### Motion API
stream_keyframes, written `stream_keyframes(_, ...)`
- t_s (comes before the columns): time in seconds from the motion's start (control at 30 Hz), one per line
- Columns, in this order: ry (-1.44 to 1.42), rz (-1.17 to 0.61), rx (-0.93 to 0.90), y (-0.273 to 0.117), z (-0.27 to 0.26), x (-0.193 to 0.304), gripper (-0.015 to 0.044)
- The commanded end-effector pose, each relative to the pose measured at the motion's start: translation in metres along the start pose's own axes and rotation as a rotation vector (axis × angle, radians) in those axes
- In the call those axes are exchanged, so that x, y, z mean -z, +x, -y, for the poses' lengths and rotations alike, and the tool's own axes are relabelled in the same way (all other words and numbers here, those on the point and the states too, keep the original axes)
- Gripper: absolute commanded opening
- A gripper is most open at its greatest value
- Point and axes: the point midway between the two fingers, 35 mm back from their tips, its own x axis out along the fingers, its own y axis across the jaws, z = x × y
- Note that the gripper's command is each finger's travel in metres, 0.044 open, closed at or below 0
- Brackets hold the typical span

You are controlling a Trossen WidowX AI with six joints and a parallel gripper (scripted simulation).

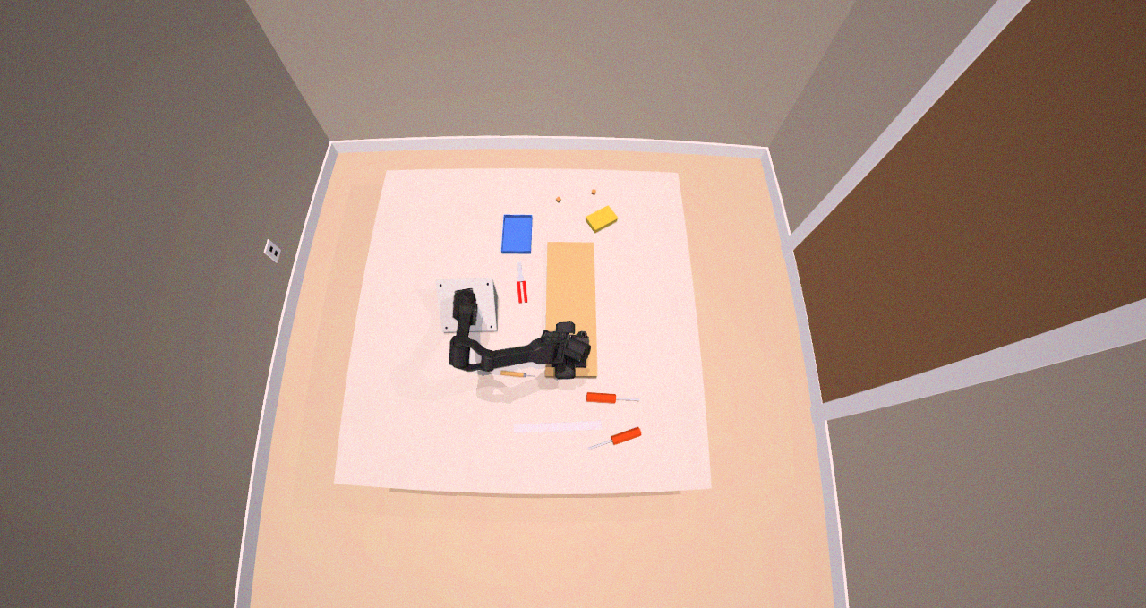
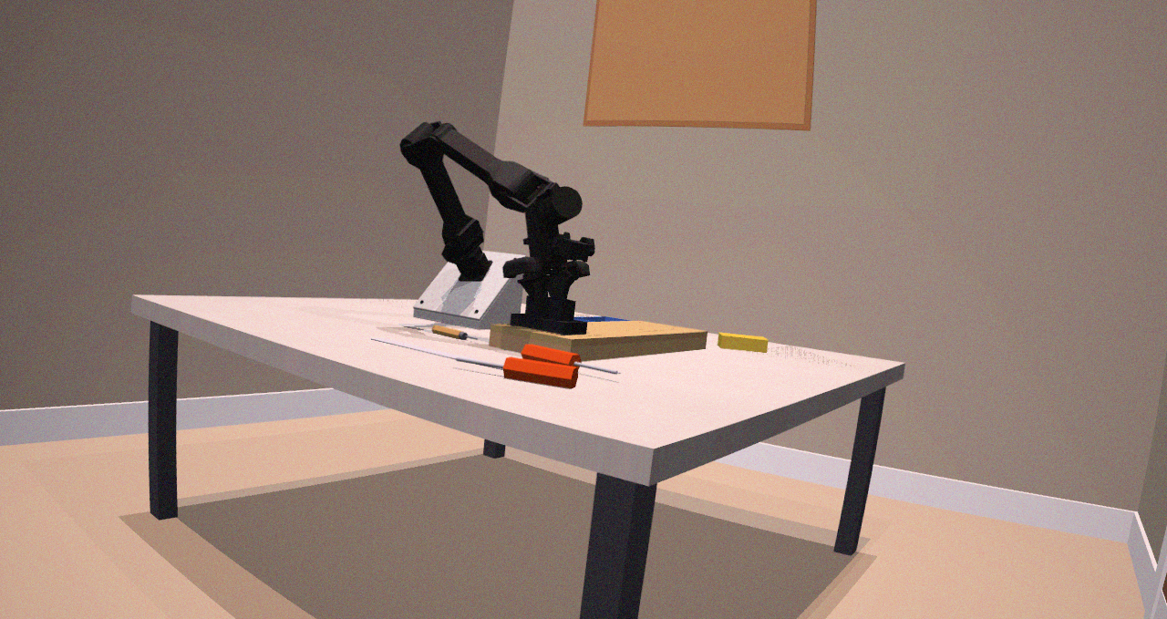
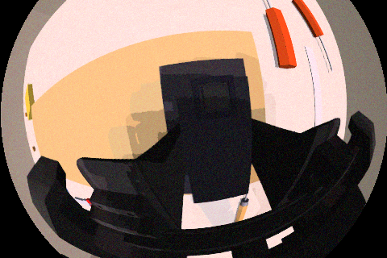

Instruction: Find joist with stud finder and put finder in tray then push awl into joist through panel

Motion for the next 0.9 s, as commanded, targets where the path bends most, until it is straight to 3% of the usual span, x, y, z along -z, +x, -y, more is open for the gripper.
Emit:
stream_keyframes(0.0, -0.001, 0.000, 0.000, 0.000, -0.001, 0.000, 0.0000)
stream_keyframes(0.2, -0.001, -0.001, -0.002, -0.008, -0.001, -0.004, 0.0000)
stream_keyframes(0.67, -0.003, -0.003, -0.004, -0.087, 0.003, -0.026, 0.0000)
stream_keyframes(0.87, -0.007, -0.002, -0.005, -0.096, 0.002, -0.027, 0.0000)
